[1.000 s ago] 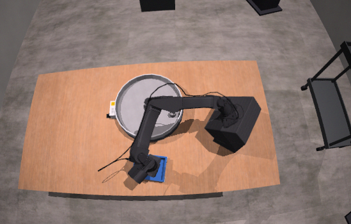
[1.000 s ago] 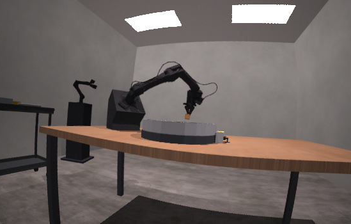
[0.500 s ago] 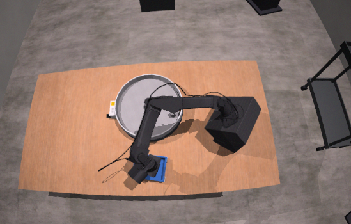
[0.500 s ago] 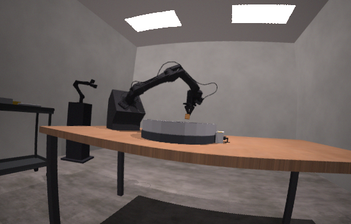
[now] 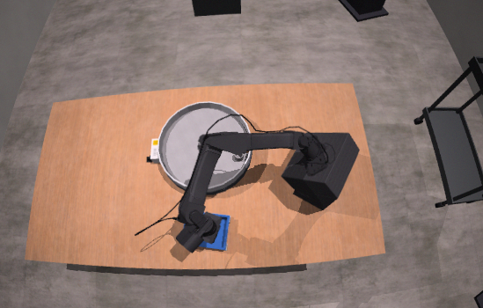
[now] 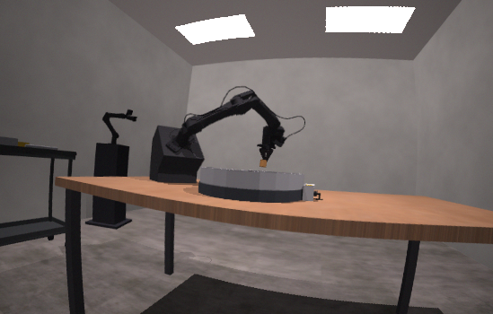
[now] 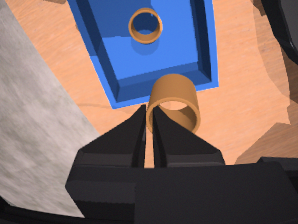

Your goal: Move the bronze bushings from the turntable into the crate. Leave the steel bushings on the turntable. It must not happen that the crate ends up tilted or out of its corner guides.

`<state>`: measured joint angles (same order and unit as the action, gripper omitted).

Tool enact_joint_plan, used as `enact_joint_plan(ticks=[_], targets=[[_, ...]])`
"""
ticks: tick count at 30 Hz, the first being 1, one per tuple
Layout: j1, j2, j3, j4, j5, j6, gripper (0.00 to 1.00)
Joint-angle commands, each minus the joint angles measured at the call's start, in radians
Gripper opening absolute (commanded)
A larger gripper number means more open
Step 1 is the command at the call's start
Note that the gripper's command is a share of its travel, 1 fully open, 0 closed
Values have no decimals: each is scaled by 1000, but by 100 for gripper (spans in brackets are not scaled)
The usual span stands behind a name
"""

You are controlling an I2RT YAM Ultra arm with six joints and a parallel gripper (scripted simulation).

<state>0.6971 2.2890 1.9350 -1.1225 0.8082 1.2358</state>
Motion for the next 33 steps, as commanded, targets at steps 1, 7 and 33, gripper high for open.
enact_joint_plan(ticks=[1, 7, 33], targets=[[45, -14, 34, -17, 12, 6, 0], [50, 15, 43, -19, 13, 14, 0], [56, 7, 66, -31, 13, 22, 0]])
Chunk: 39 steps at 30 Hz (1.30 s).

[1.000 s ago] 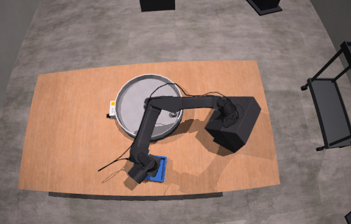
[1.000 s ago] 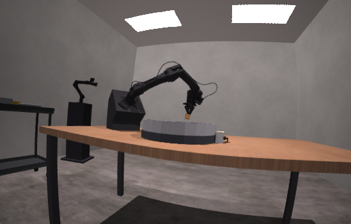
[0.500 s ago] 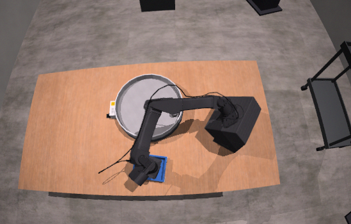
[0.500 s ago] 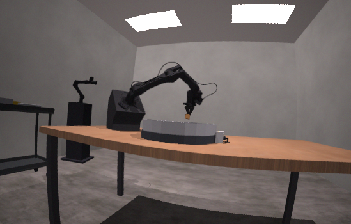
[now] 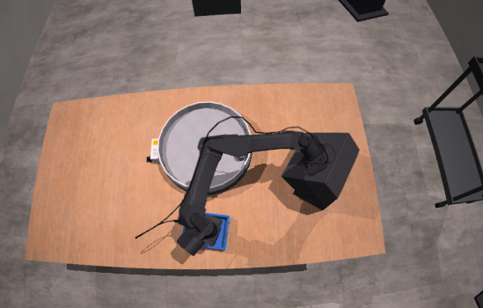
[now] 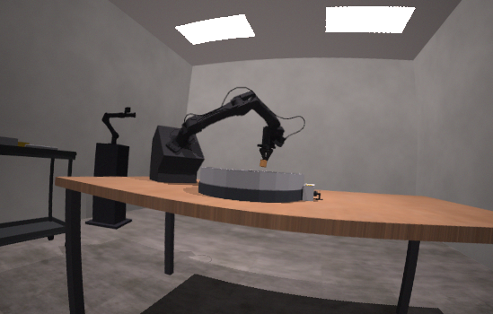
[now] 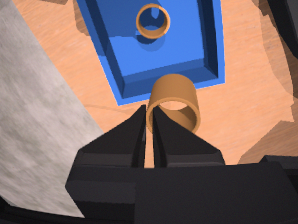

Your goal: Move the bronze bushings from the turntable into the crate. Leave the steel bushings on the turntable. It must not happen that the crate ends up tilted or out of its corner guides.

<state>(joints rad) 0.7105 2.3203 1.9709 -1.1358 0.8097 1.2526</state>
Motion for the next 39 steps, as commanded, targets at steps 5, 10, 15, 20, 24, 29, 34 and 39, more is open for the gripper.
enact_joint_plan(ticks=[5, 10, 15, 20, 24, 29, 34, 39], targets=[[43, -24, 30, -17, 12, 5, 0], [43, -24, 30, -17, 12, 5, 0], [43, -24, 30, -17, 12, 5, 0], [33, -20, -20, 27, 12, -18, 0], [-16, 2, -64, 101, -1, -56, 0], [-24, -14, -98, 173, -7, -96, 0], [-54, 17, -134, 250, -16, -139, 0], [-57, -3, -121, 267, -9, -147, 0]])
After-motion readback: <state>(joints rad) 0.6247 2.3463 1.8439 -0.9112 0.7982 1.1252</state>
